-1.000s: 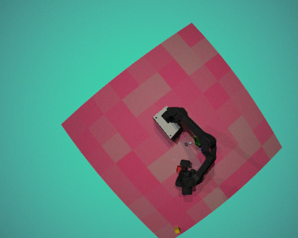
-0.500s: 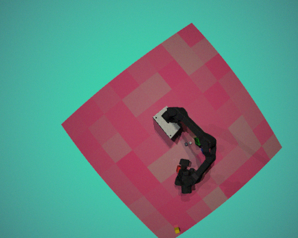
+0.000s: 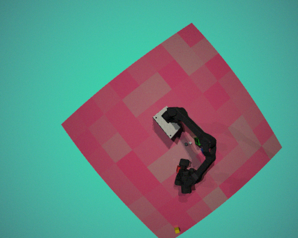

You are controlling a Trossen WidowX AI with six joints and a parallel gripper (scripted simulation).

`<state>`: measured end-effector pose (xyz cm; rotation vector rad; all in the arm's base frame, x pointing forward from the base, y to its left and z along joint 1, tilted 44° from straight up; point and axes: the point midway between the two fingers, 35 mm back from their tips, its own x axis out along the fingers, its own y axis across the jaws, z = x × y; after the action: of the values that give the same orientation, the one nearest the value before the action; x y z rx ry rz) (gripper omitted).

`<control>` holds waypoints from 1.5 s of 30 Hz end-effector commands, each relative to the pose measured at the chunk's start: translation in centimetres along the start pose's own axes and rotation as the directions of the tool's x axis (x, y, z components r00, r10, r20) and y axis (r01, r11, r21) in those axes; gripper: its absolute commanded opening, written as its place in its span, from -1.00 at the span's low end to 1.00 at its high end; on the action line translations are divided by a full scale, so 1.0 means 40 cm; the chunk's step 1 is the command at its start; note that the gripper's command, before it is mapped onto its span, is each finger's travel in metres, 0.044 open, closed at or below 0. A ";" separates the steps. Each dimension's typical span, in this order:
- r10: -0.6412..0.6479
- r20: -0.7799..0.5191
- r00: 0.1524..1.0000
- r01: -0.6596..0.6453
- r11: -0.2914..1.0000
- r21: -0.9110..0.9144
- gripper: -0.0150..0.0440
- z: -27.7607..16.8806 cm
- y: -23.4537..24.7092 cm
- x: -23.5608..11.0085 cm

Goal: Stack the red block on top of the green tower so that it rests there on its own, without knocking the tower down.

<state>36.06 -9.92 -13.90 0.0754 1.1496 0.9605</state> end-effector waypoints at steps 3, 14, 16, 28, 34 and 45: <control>0.004 0.004 1.000 -0.004 1.000 0.004 0.18 0.001 0.002 0.001; 0.003 0.004 1.000 -0.003 1.000 0.005 -0.40 0.000 0.000 -0.042; 0.003 0.003 1.000 -0.003 1.000 0.005 -0.49 -0.001 -0.001 -0.073; 0.001 0.001 1.000 -0.001 1.000 0.005 -0.49 -0.003 -0.003 -0.240; 0.001 0.000 1.000 -0.001 1.000 0.005 -0.49 -0.003 -0.002 -0.295; -0.001 -0.001 1.000 0.001 1.000 0.007 -0.49 0.025 0.030 -0.305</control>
<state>35.14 -17.65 -4.82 0.0852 1.1505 0.9561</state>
